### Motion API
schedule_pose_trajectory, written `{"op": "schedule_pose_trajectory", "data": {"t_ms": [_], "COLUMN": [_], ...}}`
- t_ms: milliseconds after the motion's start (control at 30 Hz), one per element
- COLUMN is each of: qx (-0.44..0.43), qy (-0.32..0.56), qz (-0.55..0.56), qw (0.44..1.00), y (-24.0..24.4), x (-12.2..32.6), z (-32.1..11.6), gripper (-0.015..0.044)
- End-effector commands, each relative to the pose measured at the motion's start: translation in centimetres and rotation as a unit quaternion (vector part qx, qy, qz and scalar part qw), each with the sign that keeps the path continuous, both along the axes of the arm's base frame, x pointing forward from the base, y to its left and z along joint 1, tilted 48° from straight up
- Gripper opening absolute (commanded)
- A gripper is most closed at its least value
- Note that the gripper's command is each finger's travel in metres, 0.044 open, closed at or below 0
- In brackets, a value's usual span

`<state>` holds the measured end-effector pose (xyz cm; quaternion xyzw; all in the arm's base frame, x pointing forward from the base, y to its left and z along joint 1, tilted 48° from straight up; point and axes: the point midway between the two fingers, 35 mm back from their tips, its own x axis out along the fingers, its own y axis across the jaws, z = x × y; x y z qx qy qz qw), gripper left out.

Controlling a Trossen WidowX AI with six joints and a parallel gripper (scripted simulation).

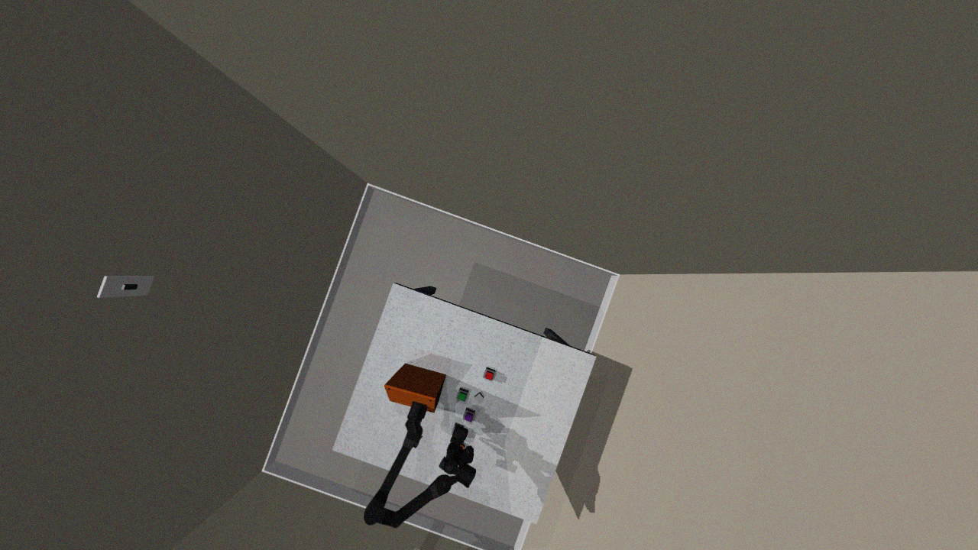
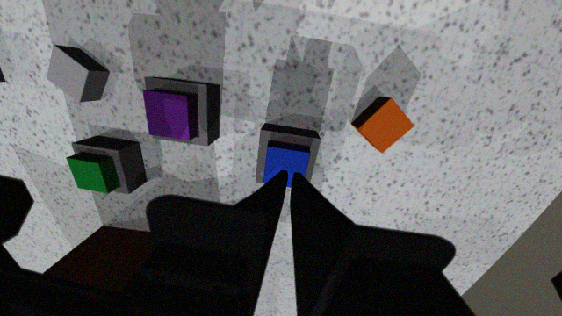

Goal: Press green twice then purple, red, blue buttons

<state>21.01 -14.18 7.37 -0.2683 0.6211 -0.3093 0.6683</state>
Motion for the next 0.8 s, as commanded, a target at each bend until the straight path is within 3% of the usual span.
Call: {"op": "schedule_pose_trajectory", "data": {"t_ms": [0, 767], "qx": [0.003, 0.002], "qy": [0.007, 0.007], "qz": [0.001, 0.001], "qw": [1.0, 1.0], "y": [-0.4, -1.7], "x": [-0.2, -0.2], "z": [-0.8, -1.8], "gripper": [0.002, 0.002]}}
